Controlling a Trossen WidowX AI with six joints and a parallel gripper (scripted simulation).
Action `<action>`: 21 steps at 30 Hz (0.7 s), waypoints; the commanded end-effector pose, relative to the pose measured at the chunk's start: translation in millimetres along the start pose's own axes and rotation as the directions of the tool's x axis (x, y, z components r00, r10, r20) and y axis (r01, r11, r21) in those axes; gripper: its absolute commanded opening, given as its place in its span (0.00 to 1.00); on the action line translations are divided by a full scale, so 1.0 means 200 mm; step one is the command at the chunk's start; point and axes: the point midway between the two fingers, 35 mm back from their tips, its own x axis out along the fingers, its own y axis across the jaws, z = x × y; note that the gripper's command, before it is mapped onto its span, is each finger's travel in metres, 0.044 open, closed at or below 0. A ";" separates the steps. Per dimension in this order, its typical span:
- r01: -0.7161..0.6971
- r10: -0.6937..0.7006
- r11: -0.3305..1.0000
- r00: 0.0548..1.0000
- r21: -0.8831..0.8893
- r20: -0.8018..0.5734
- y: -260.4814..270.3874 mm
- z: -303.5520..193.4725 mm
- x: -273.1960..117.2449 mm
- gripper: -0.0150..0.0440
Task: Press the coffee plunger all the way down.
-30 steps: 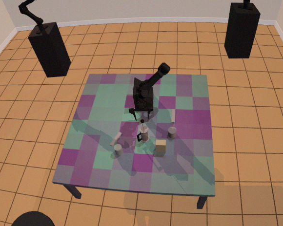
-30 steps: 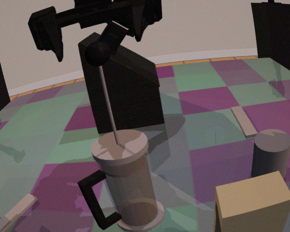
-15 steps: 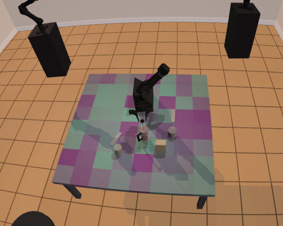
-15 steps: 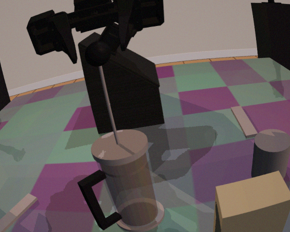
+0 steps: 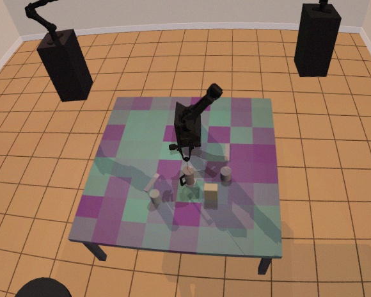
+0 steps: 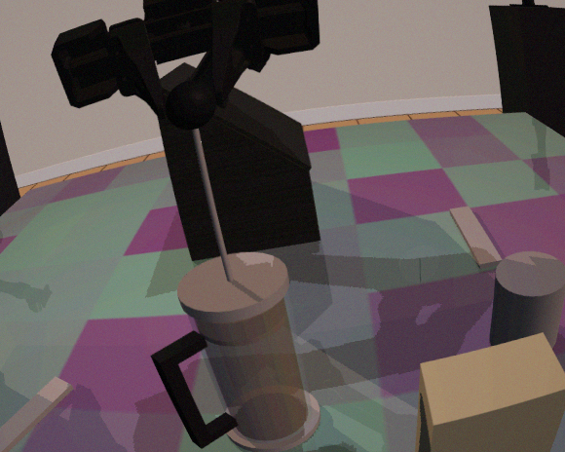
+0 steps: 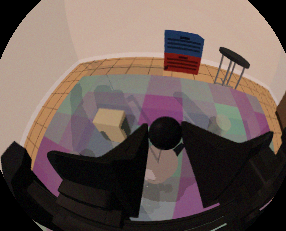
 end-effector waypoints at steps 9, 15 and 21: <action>0.003 -0.003 1.000 1.000 0.002 0.000 -0.01 -0.06 0.06 0.46; 0.003 -0.003 1.000 1.000 0.002 -0.001 -0.01 -0.10 0.09 0.46; 0.003 -0.003 1.000 1.000 0.002 -0.001 -0.01 -0.14 0.12 0.46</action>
